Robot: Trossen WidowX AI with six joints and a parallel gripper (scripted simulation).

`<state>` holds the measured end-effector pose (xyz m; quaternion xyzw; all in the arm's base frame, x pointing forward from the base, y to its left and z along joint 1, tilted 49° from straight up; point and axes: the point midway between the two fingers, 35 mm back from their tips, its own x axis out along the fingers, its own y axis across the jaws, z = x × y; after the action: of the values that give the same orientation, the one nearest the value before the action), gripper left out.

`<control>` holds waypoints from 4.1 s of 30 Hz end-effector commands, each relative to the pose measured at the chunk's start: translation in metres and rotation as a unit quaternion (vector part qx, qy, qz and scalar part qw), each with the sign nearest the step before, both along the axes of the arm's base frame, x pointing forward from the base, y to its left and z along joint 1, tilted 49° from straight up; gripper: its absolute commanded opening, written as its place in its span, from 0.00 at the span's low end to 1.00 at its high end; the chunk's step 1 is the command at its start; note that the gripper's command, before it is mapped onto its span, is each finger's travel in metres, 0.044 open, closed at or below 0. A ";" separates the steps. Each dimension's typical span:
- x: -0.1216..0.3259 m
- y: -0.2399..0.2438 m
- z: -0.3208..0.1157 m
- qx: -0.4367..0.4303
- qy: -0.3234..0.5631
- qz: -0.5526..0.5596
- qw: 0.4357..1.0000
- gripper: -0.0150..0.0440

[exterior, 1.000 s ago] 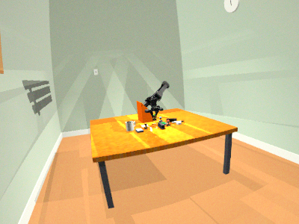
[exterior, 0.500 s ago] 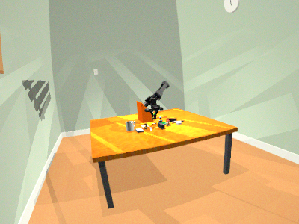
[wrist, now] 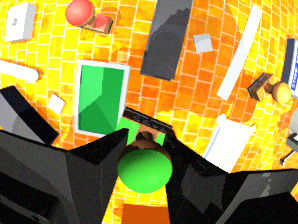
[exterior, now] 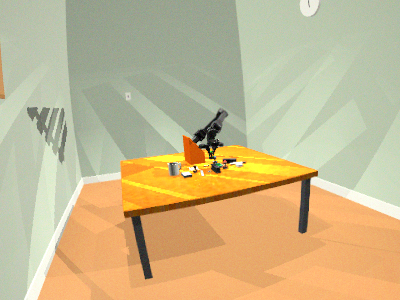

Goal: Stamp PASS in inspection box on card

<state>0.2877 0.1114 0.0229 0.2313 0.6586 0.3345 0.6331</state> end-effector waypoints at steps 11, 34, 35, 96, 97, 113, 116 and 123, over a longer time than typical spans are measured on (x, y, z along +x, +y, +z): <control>-0.008 0.033 0.040 0.006 0.002 0.001 1.000 0.25; -0.008 0.045 0.030 0.005 0.001 0.001 1.000 0.25; -0.009 0.045 0.030 0.005 0.001 0.001 1.000 0.25; -0.014 0.073 0.006 0.007 0.000 0.002 1.000 0.25; -0.014 0.073 0.006 0.007 0.000 0.002 1.000 0.25; -0.014 0.076 0.004 0.007 -0.001 0.003 1.000 0.25; -0.014 0.076 0.003 0.007 -0.001 0.003 1.000 0.25; -0.014 0.077 0.003 0.007 -0.001 0.003 1.000 0.25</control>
<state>0.2736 0.1876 0.0272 0.2342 0.6554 0.3432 0.6308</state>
